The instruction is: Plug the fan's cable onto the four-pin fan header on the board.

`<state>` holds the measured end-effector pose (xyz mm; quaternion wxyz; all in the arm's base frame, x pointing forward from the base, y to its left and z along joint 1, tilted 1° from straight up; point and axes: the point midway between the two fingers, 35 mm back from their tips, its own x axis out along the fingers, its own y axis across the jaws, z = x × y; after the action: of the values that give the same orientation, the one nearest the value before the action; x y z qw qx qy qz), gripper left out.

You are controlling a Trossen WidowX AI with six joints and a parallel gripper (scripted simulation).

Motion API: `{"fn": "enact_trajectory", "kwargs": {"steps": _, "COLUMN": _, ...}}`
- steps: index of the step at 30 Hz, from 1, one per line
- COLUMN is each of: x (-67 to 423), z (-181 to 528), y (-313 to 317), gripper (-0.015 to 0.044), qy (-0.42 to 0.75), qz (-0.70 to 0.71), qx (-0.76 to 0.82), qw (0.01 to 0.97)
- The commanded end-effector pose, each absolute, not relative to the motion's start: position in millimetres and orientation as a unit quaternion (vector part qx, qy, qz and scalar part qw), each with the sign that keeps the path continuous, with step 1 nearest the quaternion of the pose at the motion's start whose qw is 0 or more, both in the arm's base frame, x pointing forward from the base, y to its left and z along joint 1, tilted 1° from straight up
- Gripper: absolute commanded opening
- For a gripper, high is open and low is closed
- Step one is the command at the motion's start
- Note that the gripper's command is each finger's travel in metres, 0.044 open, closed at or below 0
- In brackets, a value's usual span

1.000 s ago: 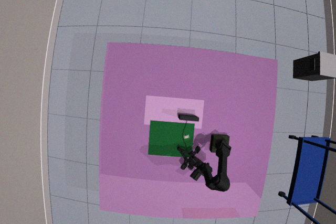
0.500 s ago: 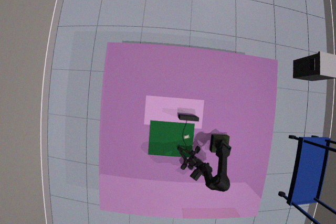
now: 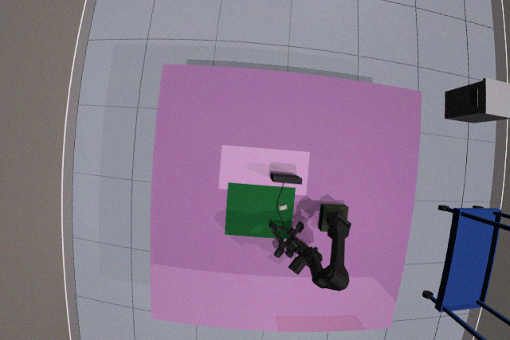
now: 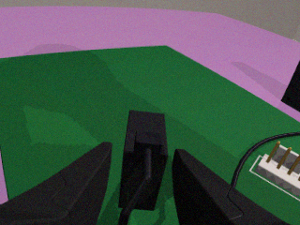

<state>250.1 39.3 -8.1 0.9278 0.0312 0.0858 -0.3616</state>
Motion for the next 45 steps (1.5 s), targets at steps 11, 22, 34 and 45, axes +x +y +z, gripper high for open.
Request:
{"fn": "enact_trajectory", "kwargs": {"steps": 11, "x": 246.5, "z": -12.5, "y": 47.5, "gripper": 0.014, "qy": 0.097, "qz": -0.353, "qx": 0.036, "qw": 0.93}}
{"fn": "enact_trajectory", "kwargs": {"steps": 22, "x": 236.6, "z": -16.7, "y": 61.5, "gripper": 0.014, "qy": 0.117, "qz": -0.342, "qx": 0.043, "qw": 0.932}}
{"fn": "enact_trajectory", "kwargs": {"steps": 34, "x": 223.4, "z": -13.4, "y": 73.1, "gripper": 0.014, "qy": 0.131, "qz": -0.34, "qx": 0.046, "qw": 0.93}}
{"fn": "enact_trajectory", "kwargs": {"steps": 45, "x": 210.3, "z": -2.3, "y": 81.7, "gripper": 0.014, "qy": 0.133, "qz": -0.345, "qx": 0.044, "qw": 0.928}}
